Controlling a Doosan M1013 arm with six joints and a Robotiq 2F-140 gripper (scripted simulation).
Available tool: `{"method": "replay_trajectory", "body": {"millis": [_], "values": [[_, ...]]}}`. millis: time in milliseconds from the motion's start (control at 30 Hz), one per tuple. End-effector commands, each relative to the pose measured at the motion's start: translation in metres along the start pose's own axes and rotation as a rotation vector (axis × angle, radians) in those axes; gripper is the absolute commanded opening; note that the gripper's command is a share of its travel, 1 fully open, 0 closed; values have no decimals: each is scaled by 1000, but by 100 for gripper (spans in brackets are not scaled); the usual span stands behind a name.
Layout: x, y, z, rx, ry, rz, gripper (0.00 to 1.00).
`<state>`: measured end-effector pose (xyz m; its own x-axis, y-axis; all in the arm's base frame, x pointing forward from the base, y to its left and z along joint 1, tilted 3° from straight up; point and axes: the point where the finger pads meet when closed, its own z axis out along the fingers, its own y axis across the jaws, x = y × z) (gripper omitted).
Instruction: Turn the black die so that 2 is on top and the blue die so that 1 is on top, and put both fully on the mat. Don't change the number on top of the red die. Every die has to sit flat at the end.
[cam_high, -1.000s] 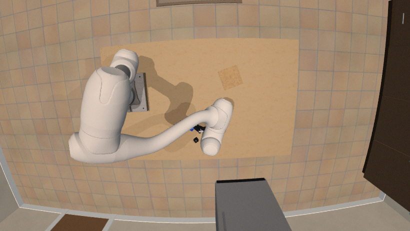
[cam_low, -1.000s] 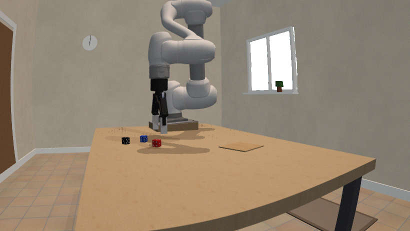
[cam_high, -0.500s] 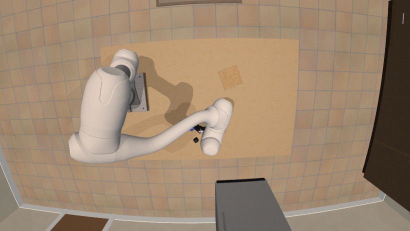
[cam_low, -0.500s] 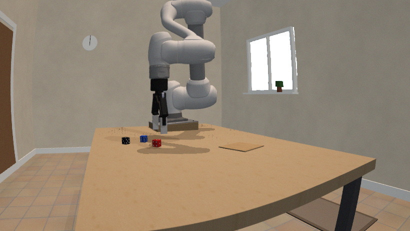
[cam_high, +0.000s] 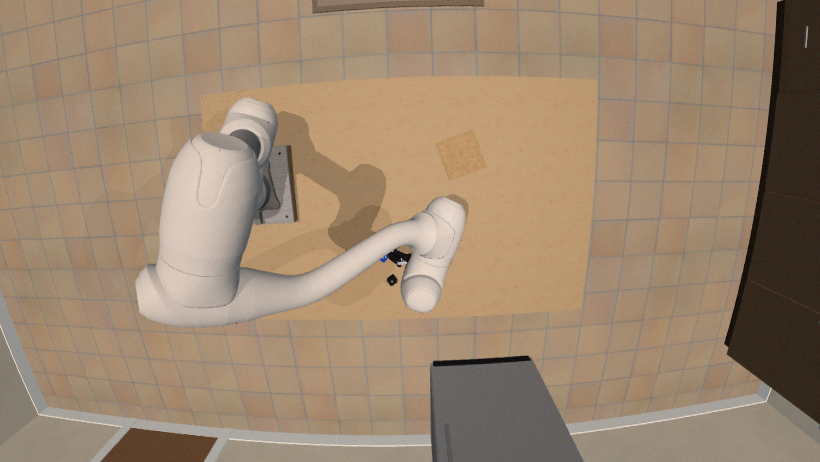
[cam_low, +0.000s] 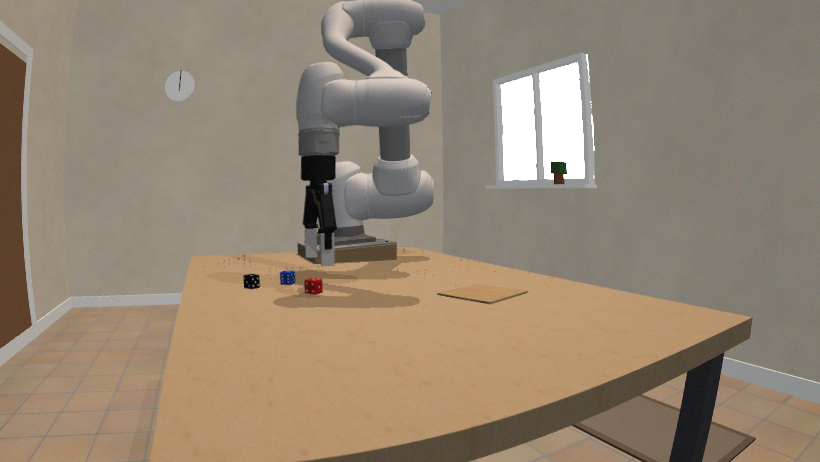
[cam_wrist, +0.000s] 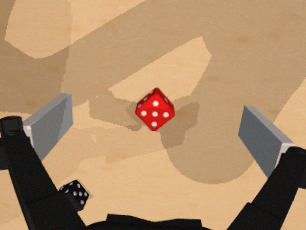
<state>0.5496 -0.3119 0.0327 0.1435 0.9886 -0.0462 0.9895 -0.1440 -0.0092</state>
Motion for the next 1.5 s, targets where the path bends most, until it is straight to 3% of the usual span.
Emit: {"method": "replay_trajectory", "body": {"millis": [0, 333, 567, 967, 1033, 1467], "values": [[0, 0, -9, 0, 0, 0, 100], [0, 0, -68, 0, 0, 0, 100], [0, 0, -82, 0, 0, 0, 100], [-5, -2, -82, 0, 0, 28, 100], [-27, -15, -81, 0, 0, 173, 100], [-106, -69, -79, 0, 1, 708, 100]]}}
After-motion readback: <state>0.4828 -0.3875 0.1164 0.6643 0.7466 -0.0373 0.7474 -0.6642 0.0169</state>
